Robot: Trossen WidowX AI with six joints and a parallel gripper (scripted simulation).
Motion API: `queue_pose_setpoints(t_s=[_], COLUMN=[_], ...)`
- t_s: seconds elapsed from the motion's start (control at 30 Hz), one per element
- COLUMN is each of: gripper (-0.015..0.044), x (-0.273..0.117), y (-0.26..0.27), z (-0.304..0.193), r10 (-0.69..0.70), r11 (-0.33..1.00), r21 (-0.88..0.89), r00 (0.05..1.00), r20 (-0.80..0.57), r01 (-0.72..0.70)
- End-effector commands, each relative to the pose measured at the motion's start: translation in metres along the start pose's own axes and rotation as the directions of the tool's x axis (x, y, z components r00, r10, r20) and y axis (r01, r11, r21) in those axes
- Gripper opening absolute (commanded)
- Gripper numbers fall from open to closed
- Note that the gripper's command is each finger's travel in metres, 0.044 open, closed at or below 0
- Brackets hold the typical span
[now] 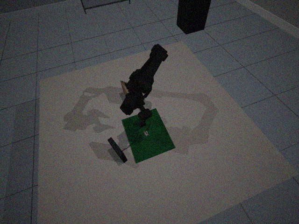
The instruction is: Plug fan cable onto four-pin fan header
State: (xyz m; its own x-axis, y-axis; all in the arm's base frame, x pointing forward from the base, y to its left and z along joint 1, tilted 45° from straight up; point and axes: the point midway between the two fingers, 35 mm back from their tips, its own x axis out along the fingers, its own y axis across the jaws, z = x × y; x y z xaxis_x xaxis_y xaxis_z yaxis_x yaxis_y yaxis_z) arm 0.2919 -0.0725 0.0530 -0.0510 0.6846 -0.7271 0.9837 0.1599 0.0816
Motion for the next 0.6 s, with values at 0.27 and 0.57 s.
queue_pose_setpoints(t_s=[0.27,0.57], gripper=[0.0440,0.0440], x=[0.090,0.098], y=[-0.004,-0.004], z=[-0.005,-0.005], r10=[-0.013,-0.013], r11=[1.000,1.000], r21=[0.010,0.010], r00=[1.000,1.000], r20=[-0.020,-0.020], r01=[0.013,0.013])
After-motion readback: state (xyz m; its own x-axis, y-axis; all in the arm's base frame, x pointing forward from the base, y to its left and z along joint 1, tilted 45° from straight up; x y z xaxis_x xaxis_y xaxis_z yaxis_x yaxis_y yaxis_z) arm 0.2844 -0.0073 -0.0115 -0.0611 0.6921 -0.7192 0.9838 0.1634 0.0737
